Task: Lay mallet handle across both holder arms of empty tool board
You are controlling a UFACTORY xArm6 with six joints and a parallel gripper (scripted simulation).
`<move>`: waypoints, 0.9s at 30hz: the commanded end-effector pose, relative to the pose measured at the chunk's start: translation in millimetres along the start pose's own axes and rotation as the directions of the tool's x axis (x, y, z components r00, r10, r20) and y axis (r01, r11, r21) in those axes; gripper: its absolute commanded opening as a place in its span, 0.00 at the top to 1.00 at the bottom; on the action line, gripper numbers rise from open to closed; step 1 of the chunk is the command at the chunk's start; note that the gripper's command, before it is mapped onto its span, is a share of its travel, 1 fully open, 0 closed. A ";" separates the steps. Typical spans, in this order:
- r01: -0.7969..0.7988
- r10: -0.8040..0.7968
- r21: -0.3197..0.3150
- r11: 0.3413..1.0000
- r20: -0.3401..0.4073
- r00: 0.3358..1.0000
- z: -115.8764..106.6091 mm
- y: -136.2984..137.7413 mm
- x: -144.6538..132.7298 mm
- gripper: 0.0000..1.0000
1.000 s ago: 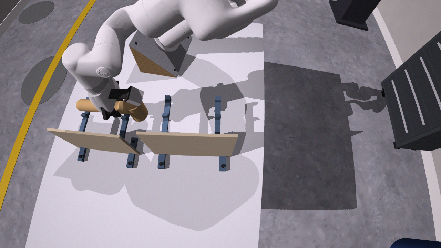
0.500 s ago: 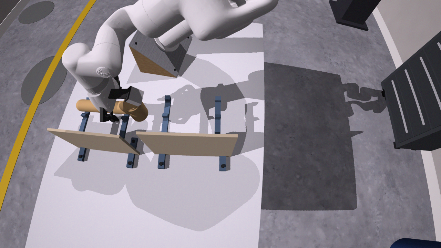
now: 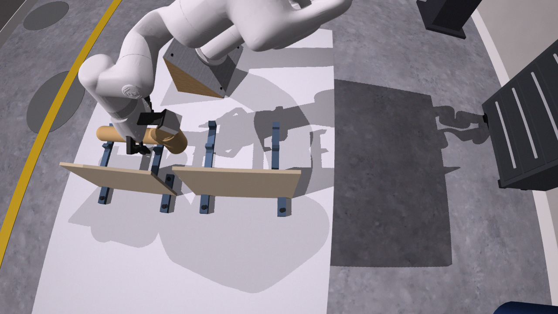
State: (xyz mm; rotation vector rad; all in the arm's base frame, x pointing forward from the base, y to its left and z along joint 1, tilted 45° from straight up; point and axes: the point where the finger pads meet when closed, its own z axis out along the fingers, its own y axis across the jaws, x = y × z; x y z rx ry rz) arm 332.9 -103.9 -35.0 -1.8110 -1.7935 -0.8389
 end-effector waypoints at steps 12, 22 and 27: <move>0.003 -0.003 -0.005 1.000 0.000 1.000 -63.6 2.2 -0.3 0.00; 0.002 -0.002 -0.003 1.000 0.002 1.000 -100.5 1.0 -0.2 0.00; 0.002 -0.002 -0.003 1.000 0.002 1.000 -100.5 1.0 -0.2 0.00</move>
